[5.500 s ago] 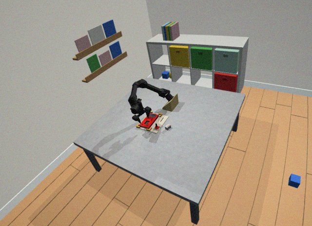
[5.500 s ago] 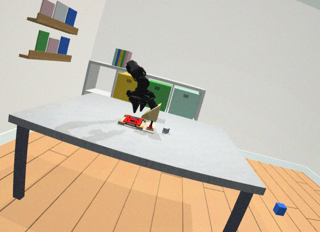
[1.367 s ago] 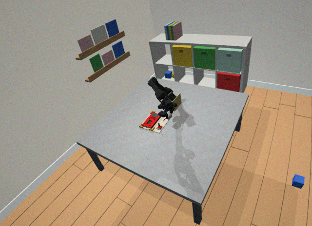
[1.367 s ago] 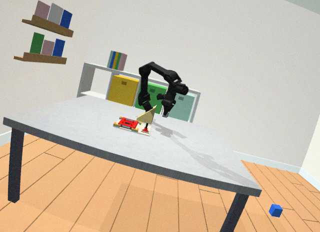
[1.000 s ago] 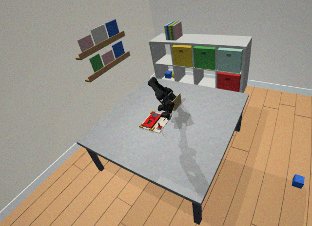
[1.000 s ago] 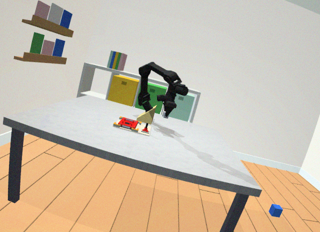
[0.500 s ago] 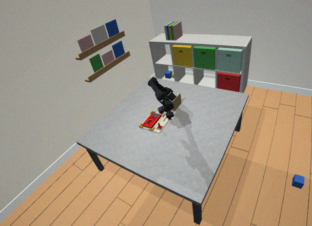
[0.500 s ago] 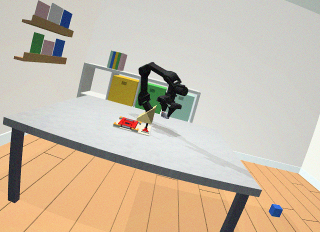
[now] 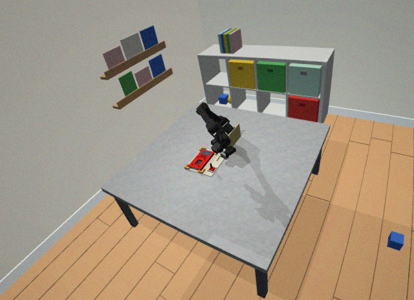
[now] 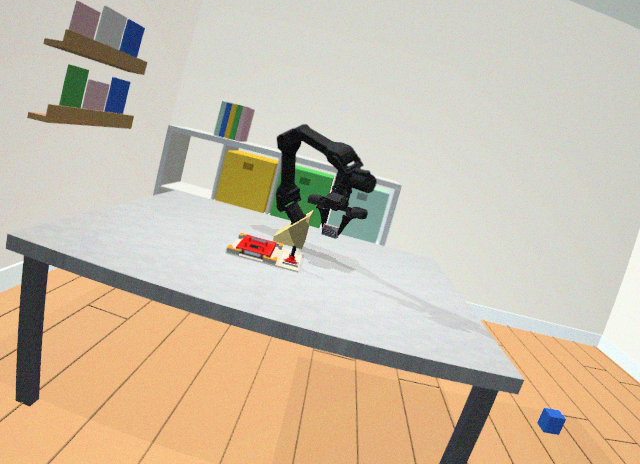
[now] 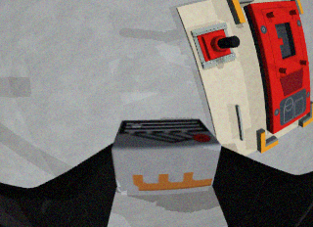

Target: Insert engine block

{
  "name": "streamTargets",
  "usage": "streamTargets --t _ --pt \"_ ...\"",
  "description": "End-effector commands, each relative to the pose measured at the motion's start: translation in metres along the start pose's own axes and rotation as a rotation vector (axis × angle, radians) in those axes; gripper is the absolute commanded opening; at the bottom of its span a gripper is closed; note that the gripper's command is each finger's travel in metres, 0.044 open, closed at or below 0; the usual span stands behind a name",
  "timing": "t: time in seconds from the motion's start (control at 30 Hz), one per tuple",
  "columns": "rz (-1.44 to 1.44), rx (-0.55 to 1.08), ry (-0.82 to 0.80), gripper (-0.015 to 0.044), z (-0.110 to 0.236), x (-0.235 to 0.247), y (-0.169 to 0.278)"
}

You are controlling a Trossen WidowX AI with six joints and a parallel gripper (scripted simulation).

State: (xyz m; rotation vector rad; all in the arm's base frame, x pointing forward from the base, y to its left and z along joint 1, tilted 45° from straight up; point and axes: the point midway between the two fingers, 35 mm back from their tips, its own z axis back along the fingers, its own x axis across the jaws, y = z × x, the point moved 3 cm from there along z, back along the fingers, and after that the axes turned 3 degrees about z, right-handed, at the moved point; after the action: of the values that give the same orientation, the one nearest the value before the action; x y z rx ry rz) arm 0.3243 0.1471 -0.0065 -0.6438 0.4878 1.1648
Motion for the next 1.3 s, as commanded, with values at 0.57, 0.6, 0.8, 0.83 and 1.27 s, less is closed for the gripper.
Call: streamTargets --t 0.57,0.6,0.8,0.83,1.27 --pt "0.701 -0.004 0.001 0.0000 -0.0026 0.0000 -0.0005" --pt "0.736 -0.004 0.001 0.0000 -0.0027 0.0000 -0.0005" --pt "0.944 -0.004 0.002 0.0000 -0.0035 -0.0001 -0.0005" --pt "0.979 -0.004 0.002 0.0000 -0.0037 -0.0001 -0.0005" --pt "1.429 -0.003 0.003 0.0000 -0.0055 -0.0001 -0.0005"
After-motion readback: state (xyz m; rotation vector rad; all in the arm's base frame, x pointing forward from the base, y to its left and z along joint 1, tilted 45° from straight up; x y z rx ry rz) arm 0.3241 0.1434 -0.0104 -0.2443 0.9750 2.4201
